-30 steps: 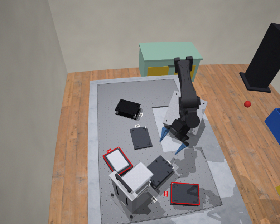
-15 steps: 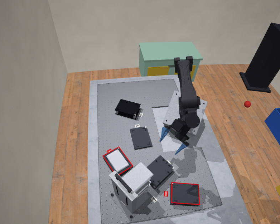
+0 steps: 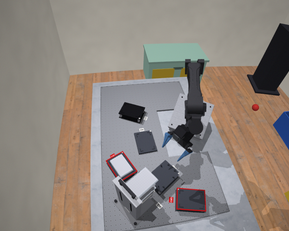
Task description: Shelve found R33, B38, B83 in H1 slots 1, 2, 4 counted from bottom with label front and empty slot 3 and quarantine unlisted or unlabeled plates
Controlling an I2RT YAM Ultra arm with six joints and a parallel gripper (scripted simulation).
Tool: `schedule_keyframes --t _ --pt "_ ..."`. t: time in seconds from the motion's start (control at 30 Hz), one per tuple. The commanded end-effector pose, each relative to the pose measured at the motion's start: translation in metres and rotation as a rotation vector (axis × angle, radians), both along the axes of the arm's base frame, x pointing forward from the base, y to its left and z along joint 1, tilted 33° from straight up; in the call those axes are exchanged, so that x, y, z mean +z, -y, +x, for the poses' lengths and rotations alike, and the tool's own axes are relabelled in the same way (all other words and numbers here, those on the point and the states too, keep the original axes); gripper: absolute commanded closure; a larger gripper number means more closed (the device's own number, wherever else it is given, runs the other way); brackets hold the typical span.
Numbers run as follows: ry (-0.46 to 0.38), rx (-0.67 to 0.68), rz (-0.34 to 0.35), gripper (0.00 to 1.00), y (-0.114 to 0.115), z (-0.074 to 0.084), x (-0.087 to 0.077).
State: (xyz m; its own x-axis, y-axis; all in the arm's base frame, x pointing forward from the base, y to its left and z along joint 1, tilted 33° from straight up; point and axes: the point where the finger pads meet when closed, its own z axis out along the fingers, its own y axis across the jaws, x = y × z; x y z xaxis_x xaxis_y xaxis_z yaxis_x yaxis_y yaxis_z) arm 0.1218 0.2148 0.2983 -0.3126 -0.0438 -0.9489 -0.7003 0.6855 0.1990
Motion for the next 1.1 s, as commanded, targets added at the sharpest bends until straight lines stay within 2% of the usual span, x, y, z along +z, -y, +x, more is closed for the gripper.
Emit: schedule_keyframes --t 0.0,0.07,0.1,0.33,0.67,1.07 --pt "0.003 0.017 -0.003 0.00 -0.008 0.003 -0.004" --pt "0.004 0.017 0.002 0.00 -0.010 0.006 -0.002" --pt "0.006 0.017 0.016 0.00 -0.011 0.007 0.005" --pt "0.007 0.017 0.018 0.00 -0.019 0.015 0.006" --pt "0.014 0.017 0.039 0.00 -0.028 0.024 0.016" --pt "0.016 0.017 0.039 0.00 -0.043 0.038 0.017"
